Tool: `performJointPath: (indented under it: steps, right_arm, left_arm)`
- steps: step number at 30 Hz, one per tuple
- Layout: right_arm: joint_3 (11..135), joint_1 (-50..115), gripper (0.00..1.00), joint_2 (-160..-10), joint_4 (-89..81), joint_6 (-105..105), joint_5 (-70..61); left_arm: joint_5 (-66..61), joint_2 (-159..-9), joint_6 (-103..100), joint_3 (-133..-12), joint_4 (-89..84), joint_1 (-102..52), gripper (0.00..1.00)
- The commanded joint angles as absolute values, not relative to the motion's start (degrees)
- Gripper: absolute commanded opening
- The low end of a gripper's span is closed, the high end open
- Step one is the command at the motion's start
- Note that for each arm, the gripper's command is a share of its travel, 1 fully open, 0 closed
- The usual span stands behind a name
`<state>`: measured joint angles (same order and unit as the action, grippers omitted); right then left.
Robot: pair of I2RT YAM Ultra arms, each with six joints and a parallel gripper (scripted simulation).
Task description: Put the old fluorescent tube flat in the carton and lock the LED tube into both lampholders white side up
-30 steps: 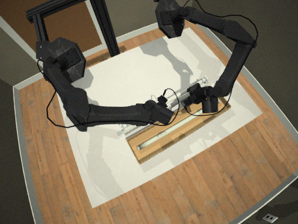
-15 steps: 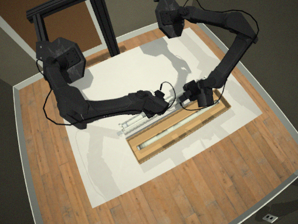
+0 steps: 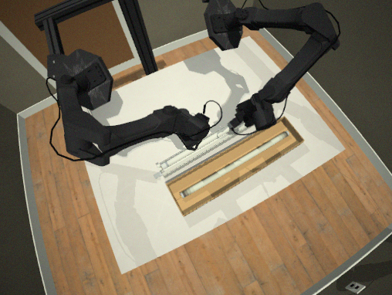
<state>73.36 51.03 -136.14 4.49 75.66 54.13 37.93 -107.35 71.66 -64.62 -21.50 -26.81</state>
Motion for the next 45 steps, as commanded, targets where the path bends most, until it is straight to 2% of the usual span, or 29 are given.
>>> performJointPath:
  steps: [1,11,12,14,20,29,45]
  right_arm:
    - [70.2,52.93,0.49,-133.65,12.61,78.28,56.07]
    - [55.17,54.6,0.49,-128.91,31.38,83.65,60.38]
    - [54.46,50.6,0.49,-133.5,33.56,85.48,58.71]
    - [56.29,50.84,0.49,-134.51,37.82,89.64,54.78]
    - [55.76,51.56,0.49,-135.28,41.3,91.12,54.06]
    - [57.56,50.8,0.49,-137.31,37.36,88.95,55.9]
    - [61.86,45.05,0.49,-141.68,42.84,94.01,51.36]
  left_arm:
    - [39.3,-104.93,72.87,-62.01,-15.58,-28.73,0.49]
    - [43.26,-99.61,74.4,-49.46,-0.78,-31.33,0.49]
    - [43.21,-99.38,74.53,-49.48,0.31,-31.15,0.49]
    - [41.41,-100.29,75.03,-49.63,-2.9,-31.2,0.49]
    - [41.37,-100.76,74.75,-50.36,-3.17,-31.16,0.49]
    - [41.48,-100.89,73.71,-50.19,-4.34,-31.12,0.49]
    - [38.7,-107.74,79.13,-52.09,5.26,-26.3,0.49]
